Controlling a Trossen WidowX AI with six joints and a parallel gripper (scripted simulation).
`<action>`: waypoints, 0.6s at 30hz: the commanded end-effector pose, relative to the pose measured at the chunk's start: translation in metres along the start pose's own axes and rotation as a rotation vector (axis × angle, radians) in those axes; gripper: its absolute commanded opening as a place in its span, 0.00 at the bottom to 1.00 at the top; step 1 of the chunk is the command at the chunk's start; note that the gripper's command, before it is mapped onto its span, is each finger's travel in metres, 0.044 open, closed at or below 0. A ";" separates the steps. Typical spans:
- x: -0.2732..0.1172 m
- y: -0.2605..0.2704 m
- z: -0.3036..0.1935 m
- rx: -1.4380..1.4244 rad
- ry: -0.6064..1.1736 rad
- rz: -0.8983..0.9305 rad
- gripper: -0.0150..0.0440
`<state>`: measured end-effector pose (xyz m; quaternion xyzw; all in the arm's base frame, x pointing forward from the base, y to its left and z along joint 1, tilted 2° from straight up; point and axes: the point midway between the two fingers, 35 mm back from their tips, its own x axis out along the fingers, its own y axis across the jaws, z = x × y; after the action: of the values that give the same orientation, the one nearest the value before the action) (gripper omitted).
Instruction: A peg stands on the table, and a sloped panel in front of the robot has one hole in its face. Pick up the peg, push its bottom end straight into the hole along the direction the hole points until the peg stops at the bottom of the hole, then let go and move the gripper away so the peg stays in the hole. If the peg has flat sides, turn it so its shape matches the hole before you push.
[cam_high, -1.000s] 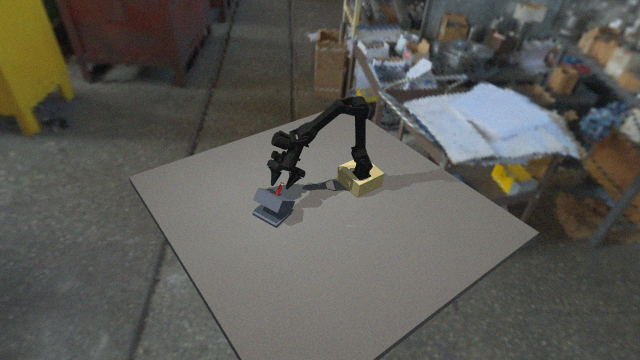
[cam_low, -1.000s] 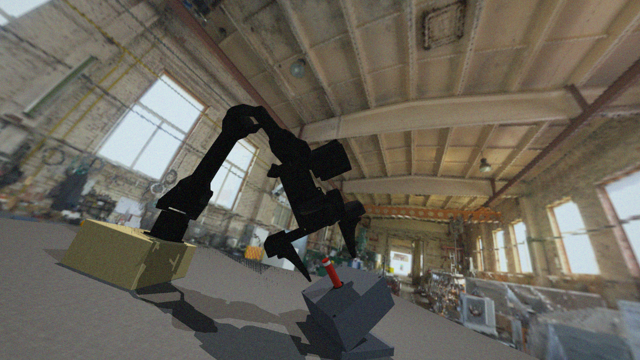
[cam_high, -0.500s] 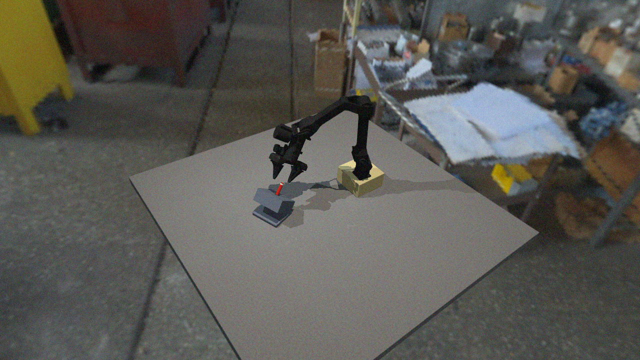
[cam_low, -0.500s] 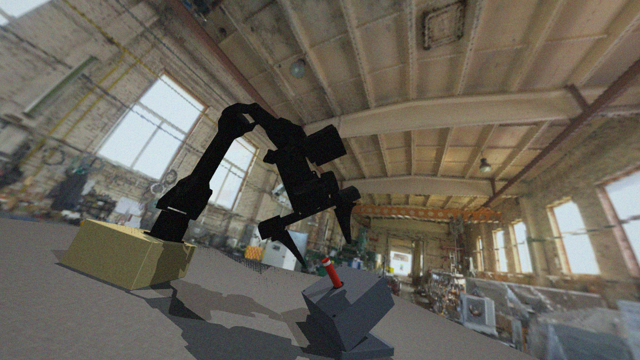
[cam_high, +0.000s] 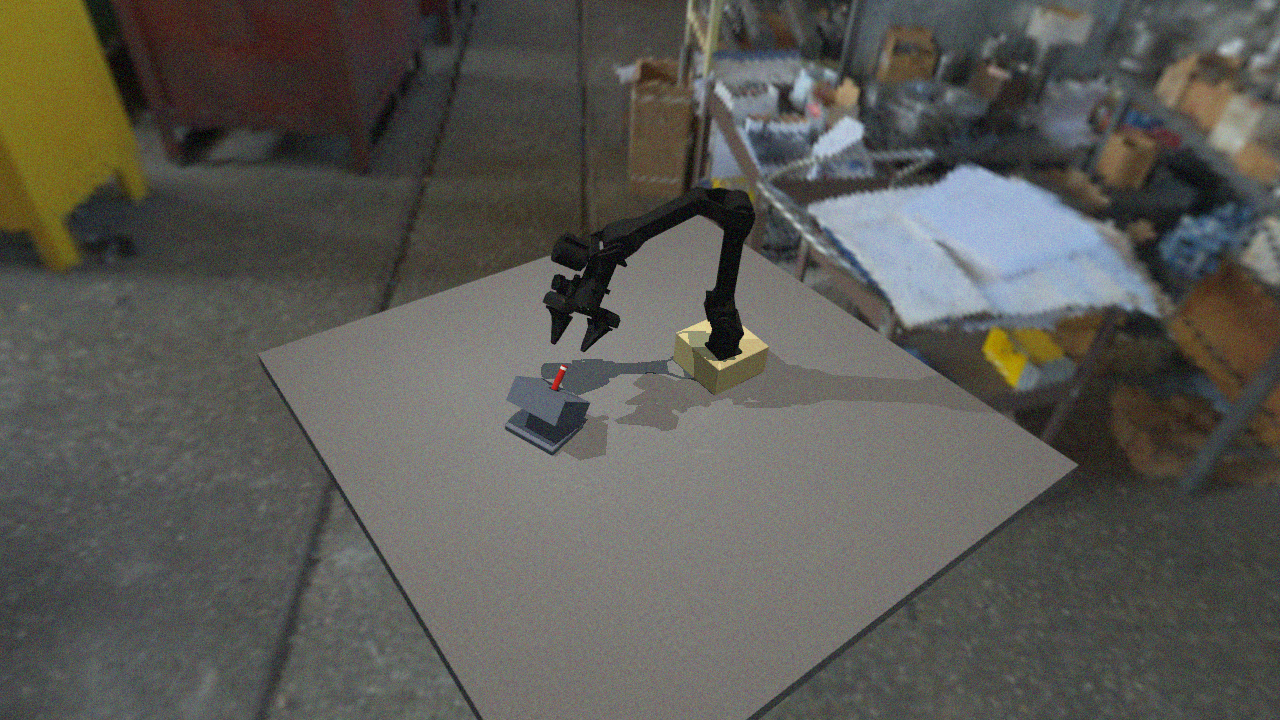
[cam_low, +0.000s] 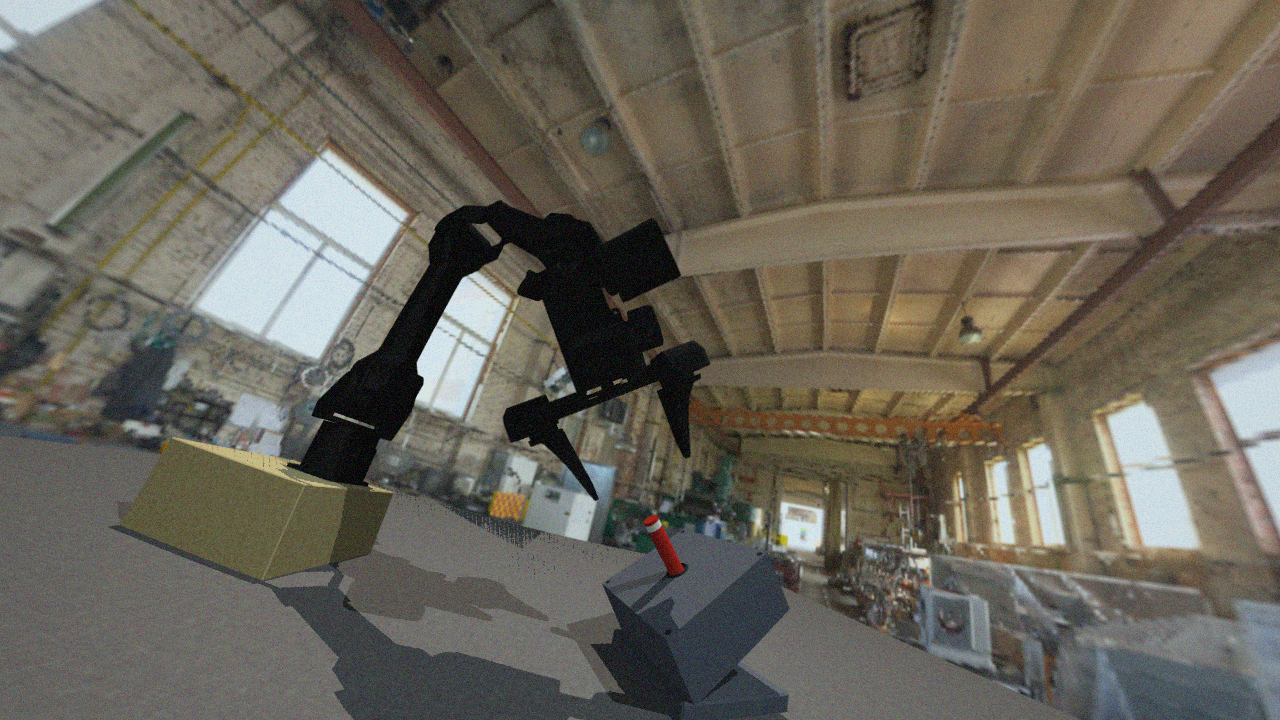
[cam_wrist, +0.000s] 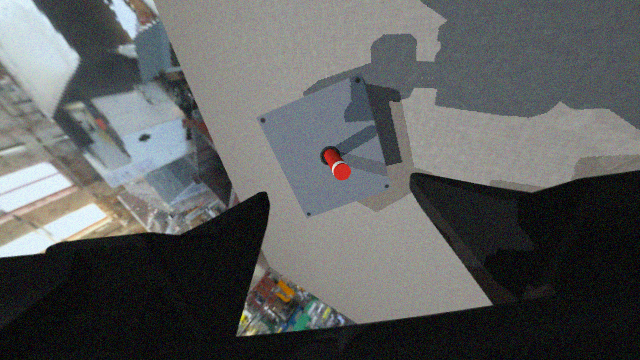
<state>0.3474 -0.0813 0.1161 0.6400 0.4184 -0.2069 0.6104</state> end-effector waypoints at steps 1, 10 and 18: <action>-0.010 0.000 0.000 -0.001 0.001 0.003 1.00; -0.025 0.000 0.000 0.000 0.001 0.002 1.00; -0.028 0.000 0.000 0.000 0.001 0.002 1.00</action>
<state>0.3320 -0.0896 0.1367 0.6404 0.4174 -0.2080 0.6103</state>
